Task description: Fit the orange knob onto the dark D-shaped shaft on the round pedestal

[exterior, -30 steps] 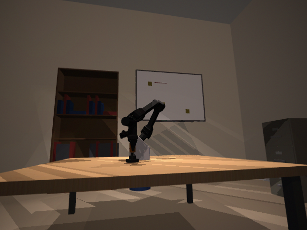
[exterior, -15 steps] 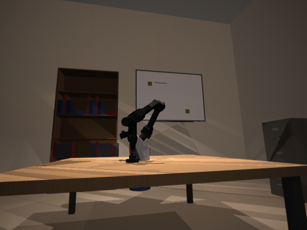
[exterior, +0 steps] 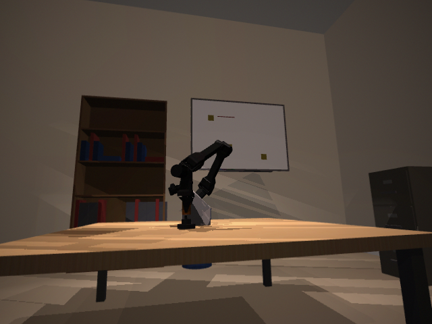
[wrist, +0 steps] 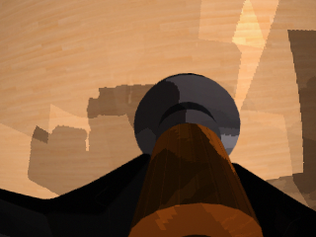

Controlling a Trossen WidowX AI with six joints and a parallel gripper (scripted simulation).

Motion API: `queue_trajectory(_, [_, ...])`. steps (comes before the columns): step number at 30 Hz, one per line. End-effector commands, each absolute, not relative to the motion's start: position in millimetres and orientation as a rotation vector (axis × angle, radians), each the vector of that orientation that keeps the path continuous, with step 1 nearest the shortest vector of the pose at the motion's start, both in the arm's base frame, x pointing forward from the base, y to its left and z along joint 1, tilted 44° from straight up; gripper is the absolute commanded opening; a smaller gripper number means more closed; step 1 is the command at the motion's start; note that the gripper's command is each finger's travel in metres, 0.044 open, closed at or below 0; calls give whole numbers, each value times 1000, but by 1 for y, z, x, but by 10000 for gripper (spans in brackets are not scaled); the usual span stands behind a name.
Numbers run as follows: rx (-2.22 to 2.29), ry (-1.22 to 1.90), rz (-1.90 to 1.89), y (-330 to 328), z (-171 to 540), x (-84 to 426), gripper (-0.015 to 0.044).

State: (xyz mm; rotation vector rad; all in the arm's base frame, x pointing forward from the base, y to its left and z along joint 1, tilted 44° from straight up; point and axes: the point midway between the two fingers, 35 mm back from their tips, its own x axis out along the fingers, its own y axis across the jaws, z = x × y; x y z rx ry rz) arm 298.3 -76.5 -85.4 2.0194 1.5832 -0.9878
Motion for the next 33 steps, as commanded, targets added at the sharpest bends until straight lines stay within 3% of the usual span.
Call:
queue_trajectory(1, [2084, 1562, -1090, -76, -87, 298, 0])
queue_trajectory(26, [2084, 1562, -1090, -77, -85, 298, 0])
queue_trajectory(33, [2209, 1508, -1293, -76, -86, 298, 0])
